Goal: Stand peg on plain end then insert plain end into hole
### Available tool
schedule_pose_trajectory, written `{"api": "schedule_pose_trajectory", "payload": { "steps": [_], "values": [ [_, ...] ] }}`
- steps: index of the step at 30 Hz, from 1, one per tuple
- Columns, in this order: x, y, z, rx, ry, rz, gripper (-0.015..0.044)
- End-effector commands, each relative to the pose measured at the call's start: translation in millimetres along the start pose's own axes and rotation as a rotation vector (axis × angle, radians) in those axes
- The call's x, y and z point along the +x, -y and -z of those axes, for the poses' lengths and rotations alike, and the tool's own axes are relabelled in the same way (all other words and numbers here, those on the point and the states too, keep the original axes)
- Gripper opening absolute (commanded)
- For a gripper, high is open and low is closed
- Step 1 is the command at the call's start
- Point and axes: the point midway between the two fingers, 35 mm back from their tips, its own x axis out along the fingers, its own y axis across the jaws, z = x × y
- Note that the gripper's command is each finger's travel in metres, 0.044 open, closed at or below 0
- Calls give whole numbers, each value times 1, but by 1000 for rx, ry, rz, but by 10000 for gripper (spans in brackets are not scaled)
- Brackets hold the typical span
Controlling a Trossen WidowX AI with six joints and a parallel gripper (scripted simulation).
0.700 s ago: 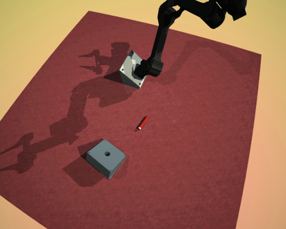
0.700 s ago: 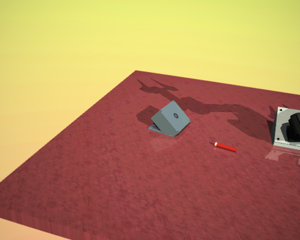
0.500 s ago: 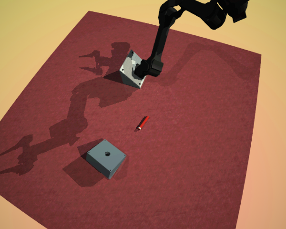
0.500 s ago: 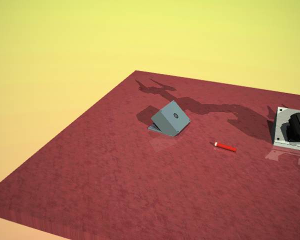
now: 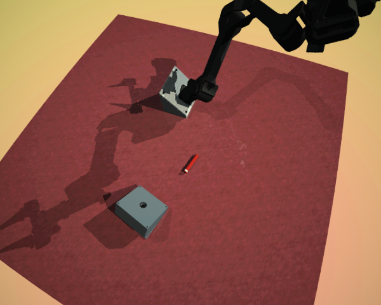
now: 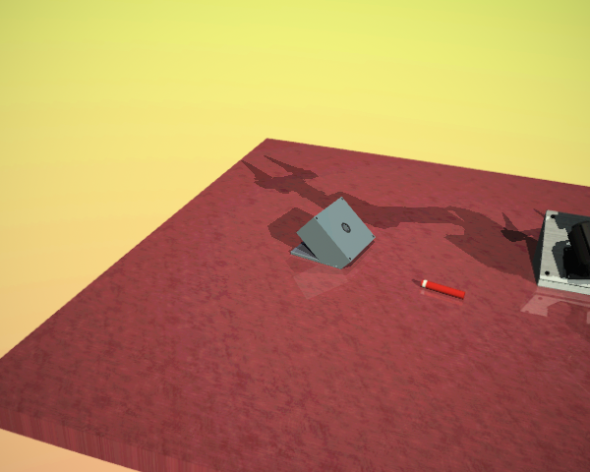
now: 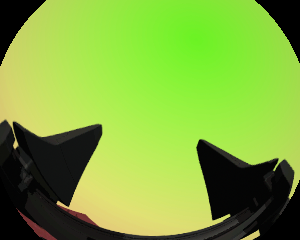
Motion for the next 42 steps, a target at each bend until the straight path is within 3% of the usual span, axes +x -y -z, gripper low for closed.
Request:
{"api": "schedule_pose_trajectory", "payload": {
  "steps": [1, 20, 42],
  "values": [
    [1, -21, -6, -52, 43, -35, 440],
    [3, -136, -2, -289, 169, -294, 440],
    [-6, -250, 67, -458, 100, -676, 440]
  ]
}}
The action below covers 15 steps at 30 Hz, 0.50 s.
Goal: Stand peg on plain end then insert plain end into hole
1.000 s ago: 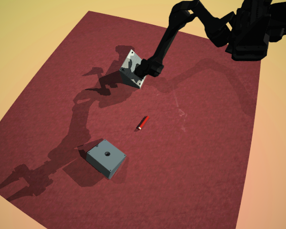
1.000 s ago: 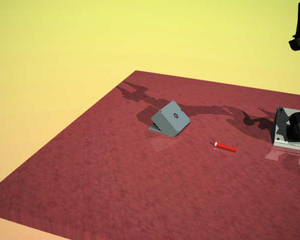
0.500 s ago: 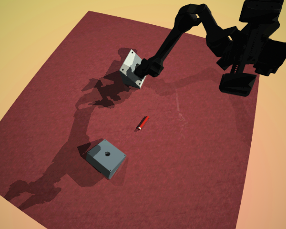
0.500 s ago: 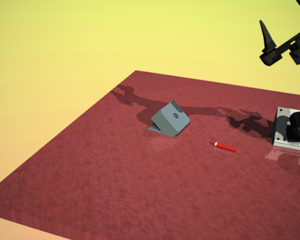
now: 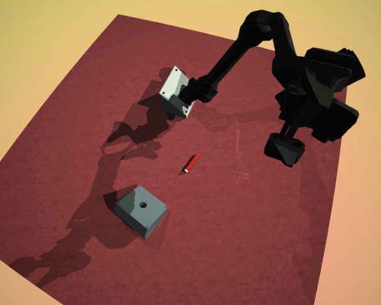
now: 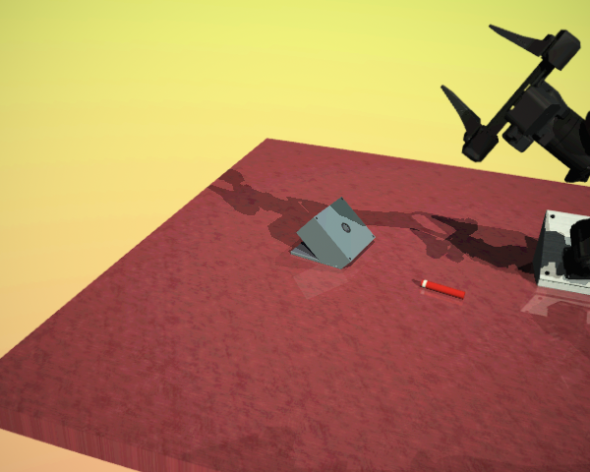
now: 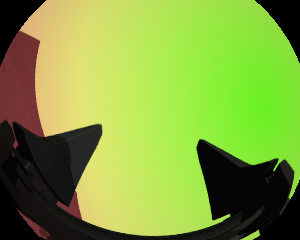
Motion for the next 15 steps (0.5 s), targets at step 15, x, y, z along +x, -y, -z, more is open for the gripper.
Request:
{"api": "schedule_pose_trajectory", "payload": {
  "steps": [15],
  "values": [
    [27, -100, 49, -39, -138, -383, 440]
  ]
}}
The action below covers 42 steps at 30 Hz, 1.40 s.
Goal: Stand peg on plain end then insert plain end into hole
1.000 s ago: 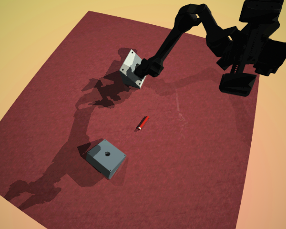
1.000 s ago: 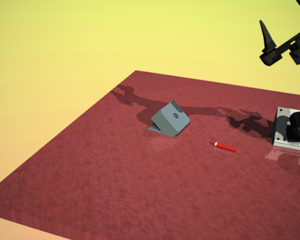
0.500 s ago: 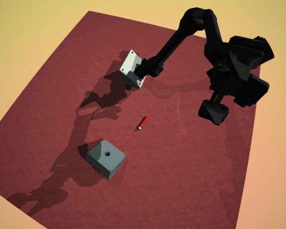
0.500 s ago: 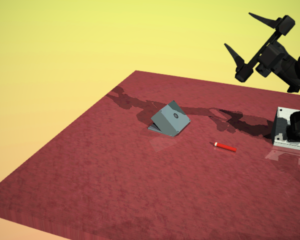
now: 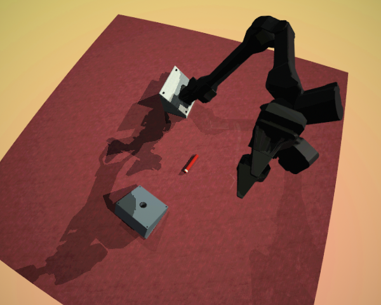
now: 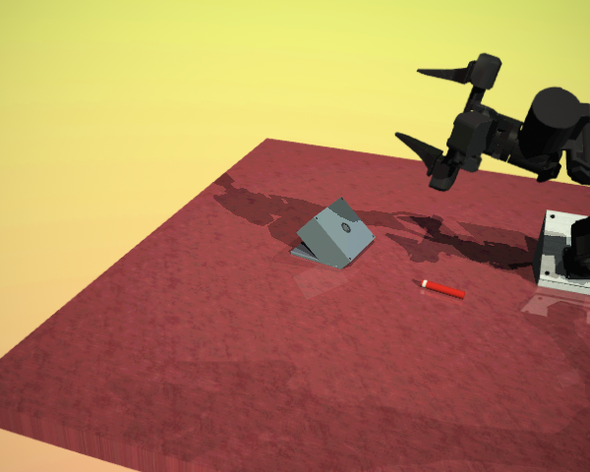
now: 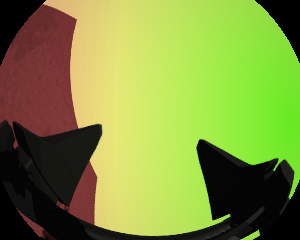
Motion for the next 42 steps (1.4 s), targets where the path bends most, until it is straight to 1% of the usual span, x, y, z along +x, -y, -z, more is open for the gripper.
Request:
{"api": "schedule_pose_trajectory", "payload": {
  "steps": [1, 11, 21, 42],
  "values": [
    [10, -18, 11, 8, -36, -82, 440],
    [28, -66, 47, 45, -159, -302, 440],
    [33, -110, 85, 122, -311, -514, 440],
    [6, -181, 153, 405, -699, -883, 440]
  ]
}}
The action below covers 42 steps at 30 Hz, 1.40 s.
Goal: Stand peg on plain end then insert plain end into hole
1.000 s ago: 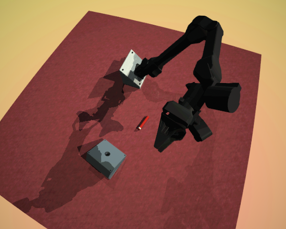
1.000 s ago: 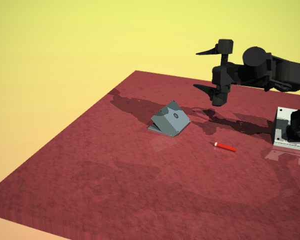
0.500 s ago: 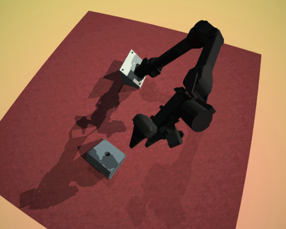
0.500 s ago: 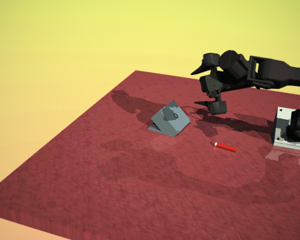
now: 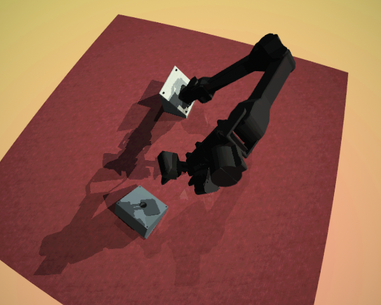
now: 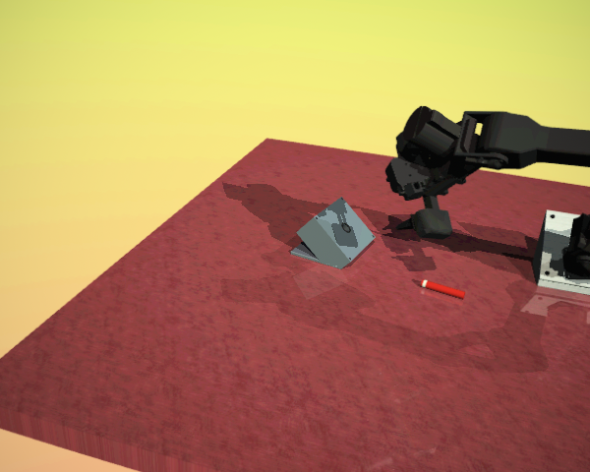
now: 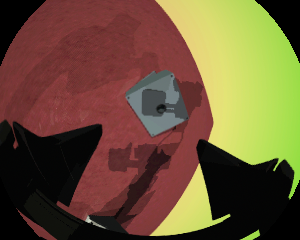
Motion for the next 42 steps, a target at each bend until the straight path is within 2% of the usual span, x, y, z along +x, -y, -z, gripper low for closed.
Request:
{"api": "schedule_pose_trajectory", "payload": {
  "steps": [1, 15, 31, 42],
  "values": [
    [8, -5, 12, 69, -57, -70, 440],
    [25, -26, 53, 358, -282, -317, 440],
    [24, -49, 80, 759, -528, -567, 440],
    [26, -53, 82, 799, -549, -588, 440]
  ]
}}
